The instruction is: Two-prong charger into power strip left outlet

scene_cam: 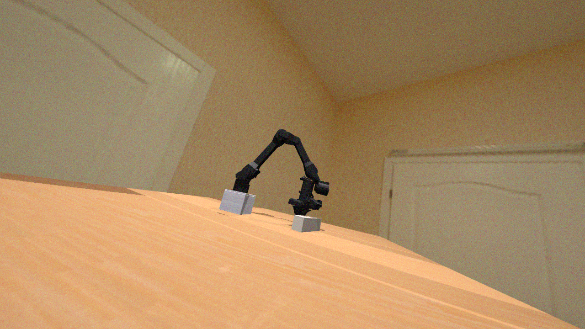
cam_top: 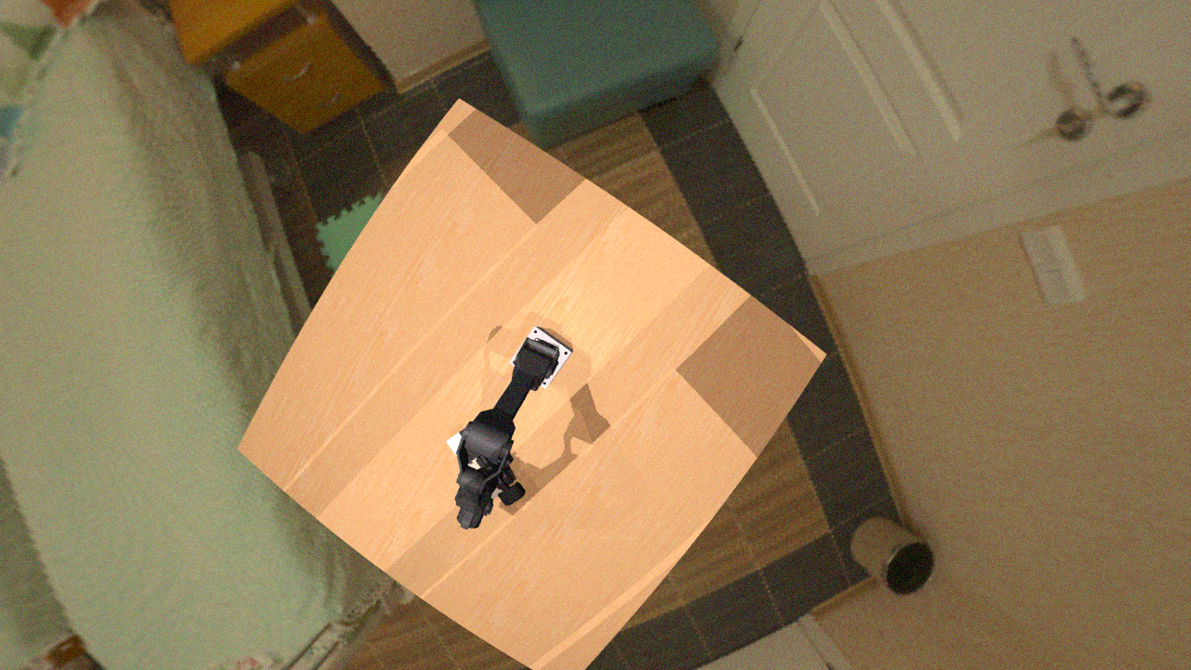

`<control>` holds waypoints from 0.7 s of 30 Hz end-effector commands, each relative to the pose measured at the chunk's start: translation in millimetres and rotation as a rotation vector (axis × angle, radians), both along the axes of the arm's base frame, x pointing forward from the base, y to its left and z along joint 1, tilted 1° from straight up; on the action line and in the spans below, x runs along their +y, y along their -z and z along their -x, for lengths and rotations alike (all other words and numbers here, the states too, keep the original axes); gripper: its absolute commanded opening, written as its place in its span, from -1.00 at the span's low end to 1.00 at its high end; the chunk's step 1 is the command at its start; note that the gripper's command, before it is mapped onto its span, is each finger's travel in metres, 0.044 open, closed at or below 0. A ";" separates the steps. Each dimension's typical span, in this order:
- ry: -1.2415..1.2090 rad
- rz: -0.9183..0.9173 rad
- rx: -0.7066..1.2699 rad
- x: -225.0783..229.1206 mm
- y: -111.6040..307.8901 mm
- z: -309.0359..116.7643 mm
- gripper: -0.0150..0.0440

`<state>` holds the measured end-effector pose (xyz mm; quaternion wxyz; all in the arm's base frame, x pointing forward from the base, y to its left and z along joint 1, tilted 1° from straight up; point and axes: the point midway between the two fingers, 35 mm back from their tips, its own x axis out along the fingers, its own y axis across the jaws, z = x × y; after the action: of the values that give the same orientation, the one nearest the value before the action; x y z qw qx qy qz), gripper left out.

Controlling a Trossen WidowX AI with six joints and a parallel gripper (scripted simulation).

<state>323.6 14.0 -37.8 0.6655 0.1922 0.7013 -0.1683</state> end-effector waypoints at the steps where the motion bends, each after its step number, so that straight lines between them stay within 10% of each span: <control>1: -0.003 -0.005 0.001 0.6 -0.1 -0.1 -0.49; 21: -0.003 -0.005 0.001 -2.7 -0.3 -6.2 -0.49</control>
<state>328.5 11.1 -37.9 0.6652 0.1922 0.7016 -0.1682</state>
